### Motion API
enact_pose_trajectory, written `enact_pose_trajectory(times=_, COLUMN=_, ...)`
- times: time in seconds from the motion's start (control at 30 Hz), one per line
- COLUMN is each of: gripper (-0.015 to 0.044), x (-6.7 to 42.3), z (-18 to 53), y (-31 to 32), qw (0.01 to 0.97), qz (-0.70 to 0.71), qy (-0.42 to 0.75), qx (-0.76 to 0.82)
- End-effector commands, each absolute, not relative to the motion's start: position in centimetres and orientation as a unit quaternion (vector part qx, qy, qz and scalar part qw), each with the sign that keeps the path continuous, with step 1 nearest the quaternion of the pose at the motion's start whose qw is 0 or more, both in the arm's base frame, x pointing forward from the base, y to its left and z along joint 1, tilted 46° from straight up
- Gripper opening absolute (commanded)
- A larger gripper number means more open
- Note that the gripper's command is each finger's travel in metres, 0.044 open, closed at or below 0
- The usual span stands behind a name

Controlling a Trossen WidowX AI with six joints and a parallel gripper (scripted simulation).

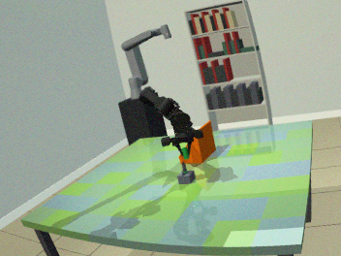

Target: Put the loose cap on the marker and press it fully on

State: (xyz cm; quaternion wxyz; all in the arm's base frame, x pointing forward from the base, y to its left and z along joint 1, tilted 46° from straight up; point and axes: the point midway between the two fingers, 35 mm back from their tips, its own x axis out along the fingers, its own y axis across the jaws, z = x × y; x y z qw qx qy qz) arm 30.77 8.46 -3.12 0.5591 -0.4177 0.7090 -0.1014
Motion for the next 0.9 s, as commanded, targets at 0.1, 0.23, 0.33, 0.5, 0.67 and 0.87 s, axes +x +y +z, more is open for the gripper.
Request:
enact_pose_trajectory(times=0.1, gripper=0.0000, x=32.2, z=-2.3, y=8.6, qw=0.559, qz=-0.102, qy=0.708, qx=-0.420)
enact_pose_trajectory(times=0.23, gripper=0.0000, x=33.0, z=-1.8, y=8.7, qw=0.559, qz=-0.102, qy=0.708, qx=-0.420)
enact_pose_trajectory(times=0.33, gripper=0.0000, x=33.3, z=-1.6, y=8.7, qw=0.559, qz=-0.102, qy=0.708, qx=-0.420)
enact_pose_trajectory(times=0.5, gripper=0.0000, x=33.3, z=-1.9, y=8.3, qw=0.559, qz=-0.102, qy=0.708, qx=-0.420)
enact_pose_trajectory(times=0.67, gripper=0.0000, x=33.3, z=-2.1, y=8.1, qw=0.559, qz=-0.102, qy=0.708, qx=-0.420)
enact_pose_trajectory(times=0.87, gripper=0.0000, x=33.3, z=-2.8, y=7.5, qw=0.559, qz=-0.102, qy=0.708, qx=-0.420)
